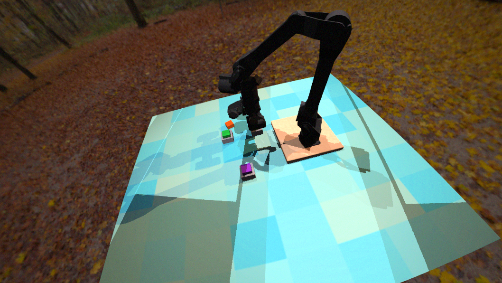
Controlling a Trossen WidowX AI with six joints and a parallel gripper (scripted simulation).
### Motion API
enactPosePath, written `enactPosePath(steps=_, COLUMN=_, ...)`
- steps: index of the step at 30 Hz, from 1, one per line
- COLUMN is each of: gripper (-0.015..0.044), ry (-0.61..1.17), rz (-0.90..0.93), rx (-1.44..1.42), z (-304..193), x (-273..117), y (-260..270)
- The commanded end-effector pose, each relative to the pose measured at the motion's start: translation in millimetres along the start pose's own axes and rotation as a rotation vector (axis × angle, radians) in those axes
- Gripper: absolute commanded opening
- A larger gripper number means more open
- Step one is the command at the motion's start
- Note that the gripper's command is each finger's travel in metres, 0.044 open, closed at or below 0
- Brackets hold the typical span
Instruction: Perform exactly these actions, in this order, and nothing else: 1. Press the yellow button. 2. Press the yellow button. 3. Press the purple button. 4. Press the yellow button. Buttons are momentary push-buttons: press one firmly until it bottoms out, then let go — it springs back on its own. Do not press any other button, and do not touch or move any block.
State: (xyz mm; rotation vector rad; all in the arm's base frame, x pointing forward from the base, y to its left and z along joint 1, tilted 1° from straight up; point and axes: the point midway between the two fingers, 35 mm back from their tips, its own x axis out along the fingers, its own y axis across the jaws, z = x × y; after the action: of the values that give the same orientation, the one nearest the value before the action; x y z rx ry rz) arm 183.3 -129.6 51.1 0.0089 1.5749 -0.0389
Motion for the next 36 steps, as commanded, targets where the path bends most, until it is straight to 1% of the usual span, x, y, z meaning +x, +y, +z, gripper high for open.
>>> enactPosePath(steps=1, gripper=0.0020, ry=0.003, rz=0.001, rx=-0.006, z=-0.8, x=0.8, y=0.3)
enactPosePath(steps=6, gripper=0.0020, ry=0.003, rz=0.001, rx=-0.006, z=-0.8, x=0.8, y=0.3)
enactPosePath(steps=7, gripper=0.0020, ry=0.000, rz=0.000, rx=0.000, z=0.1, x=-2.5, y=-0.1)
enactPosePath(steps=10, gripper=0.0020, ry=0.003, rz=0.001, rx=-0.006, z=-0.5, x=-29.8, y=0.1)
enactPosePath(steps=13, gripper=0.0020, ry=0.003, rz=0.001, rx=-0.006, z=-0.7, x=-32.4, y=0.2)
enactPosePath(steps=15, gripper=0.0072, ry=0.002, rz=0.001, rx=-0.006, z=5.3, x=-34.4, y=4.9)
enactPosePath(steps=18, gripper=0.0151, ry=-0.002, rz=0.002, rx=-0.005, z=29.6, x=-43.0, y=28.3)
enactPosePath(steps=23, gripper=0.0282, ry=-0.010, rz=0.005, rx=-0.004, z=64.4, x=-57.9, y=80.7)
enactPosePath(steps=27, gripper=0.0387, ry=-0.014, rz=0.009, rx=-0.003, z=82.2, x=-69.2, y=131.0)
enactPosePath(steps=28, gripper=0.0400, ry=-0.015, rz=0.010, rx=-0.003, z=85.0, x=-72.0, y=144.5)
enactPosePath(steps=32, gripper=0.0400, ry=-0.018, rz=0.015, rx=-0.002, z=88.9, x=-82.7, y=200.9)
enactPosePath(steps=36, gripper=0.0400, ry=-0.012, rz=0.023, rx=-0.004, z=80.5, x=-91.5, y=260.1)
